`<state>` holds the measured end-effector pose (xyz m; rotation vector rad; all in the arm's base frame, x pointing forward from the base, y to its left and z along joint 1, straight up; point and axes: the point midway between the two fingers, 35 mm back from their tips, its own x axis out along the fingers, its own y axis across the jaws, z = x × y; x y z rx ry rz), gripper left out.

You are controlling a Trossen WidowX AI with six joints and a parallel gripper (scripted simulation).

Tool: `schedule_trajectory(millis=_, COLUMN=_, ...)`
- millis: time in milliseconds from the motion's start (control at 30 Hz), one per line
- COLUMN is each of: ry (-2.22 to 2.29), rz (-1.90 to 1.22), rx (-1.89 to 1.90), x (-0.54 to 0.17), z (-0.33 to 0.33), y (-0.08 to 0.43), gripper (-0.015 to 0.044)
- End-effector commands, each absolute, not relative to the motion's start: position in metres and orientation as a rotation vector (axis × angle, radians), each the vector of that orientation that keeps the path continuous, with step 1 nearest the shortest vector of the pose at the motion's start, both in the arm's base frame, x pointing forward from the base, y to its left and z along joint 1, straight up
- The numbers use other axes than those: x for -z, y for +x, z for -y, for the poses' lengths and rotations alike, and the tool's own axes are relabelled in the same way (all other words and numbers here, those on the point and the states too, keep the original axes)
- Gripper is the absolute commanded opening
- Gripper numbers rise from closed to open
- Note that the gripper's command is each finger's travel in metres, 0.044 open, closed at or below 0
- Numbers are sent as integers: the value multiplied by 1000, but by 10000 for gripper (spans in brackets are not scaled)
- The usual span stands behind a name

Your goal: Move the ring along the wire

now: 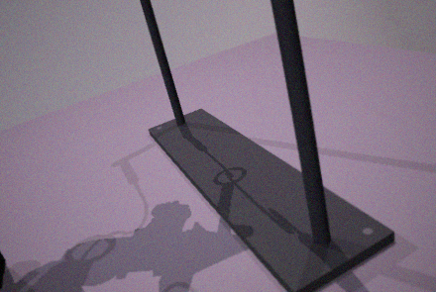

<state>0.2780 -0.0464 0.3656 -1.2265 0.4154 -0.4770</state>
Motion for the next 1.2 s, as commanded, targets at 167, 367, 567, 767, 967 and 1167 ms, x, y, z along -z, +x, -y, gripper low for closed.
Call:
schedule_trajectory(millis=167, ry=-1336, rz=-392, rx=514, x=-371, z=49, y=276, gripper=-150)
schedule_trajectory(millis=367, ry=-1414, rz=-377, rx=535, x=-374, z=49, y=276, gripper=-150)
schedule_trajectory(millis=567, ry=-1492, rz=-361, rx=555, x=-377, z=49, y=276, gripper=-150)
schedule_trajectory(millis=767, ry=-1570, rz=-344, rx=575, x=-380, z=50, y=276, gripper=-150)
schedule_trajectory(millis=967, ry=-1648, rz=-327, rx=594, x=-382, z=49, y=276, gripper=-150)
schedule_trajectory(millis=1167, ry=-1725, rz=-309, rx=614, x=-385, z=49, y=276, gripper=-150)
